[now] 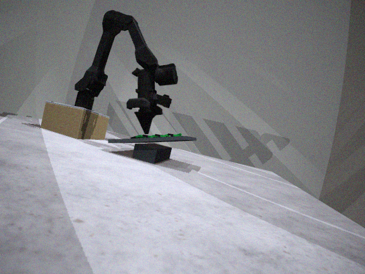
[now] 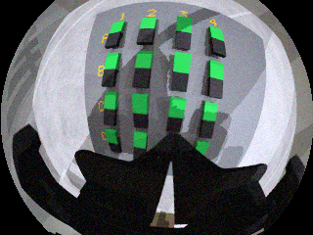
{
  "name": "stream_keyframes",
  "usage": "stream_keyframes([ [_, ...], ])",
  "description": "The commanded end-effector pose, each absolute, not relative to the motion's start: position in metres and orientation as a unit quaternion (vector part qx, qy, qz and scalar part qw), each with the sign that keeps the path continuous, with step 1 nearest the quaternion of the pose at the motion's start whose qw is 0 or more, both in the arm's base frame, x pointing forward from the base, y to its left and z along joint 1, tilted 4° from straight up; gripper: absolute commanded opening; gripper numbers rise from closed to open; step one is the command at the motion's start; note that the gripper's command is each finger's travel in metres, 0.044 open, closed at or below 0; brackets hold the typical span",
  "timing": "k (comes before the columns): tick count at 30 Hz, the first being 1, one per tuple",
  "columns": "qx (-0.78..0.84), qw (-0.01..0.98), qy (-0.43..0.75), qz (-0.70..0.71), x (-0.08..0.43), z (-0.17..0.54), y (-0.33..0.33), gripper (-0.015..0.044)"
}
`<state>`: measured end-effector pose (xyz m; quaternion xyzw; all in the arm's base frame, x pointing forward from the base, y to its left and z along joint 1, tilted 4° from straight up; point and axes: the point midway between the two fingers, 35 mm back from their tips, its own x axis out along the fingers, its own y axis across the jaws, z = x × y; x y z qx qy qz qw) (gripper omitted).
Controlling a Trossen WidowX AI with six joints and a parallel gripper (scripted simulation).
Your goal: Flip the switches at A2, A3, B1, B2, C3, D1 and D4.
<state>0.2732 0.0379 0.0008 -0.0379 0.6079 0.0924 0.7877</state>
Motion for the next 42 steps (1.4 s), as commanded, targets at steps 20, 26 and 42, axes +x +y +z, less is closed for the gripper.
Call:
stream_keyframes([
  [20, -0.035, 0.788, 0.607, 0.095, 0.235, 0.047, 0.096, 0.0],
  [26, -0.036, 0.782, 0.615, 0.094, 0.242, 0.021, 0.099, 0.0],
  [42, -0.036, 0.782, 0.615, 0.094, 0.246, 0.001, 0.101, 0.0],
])
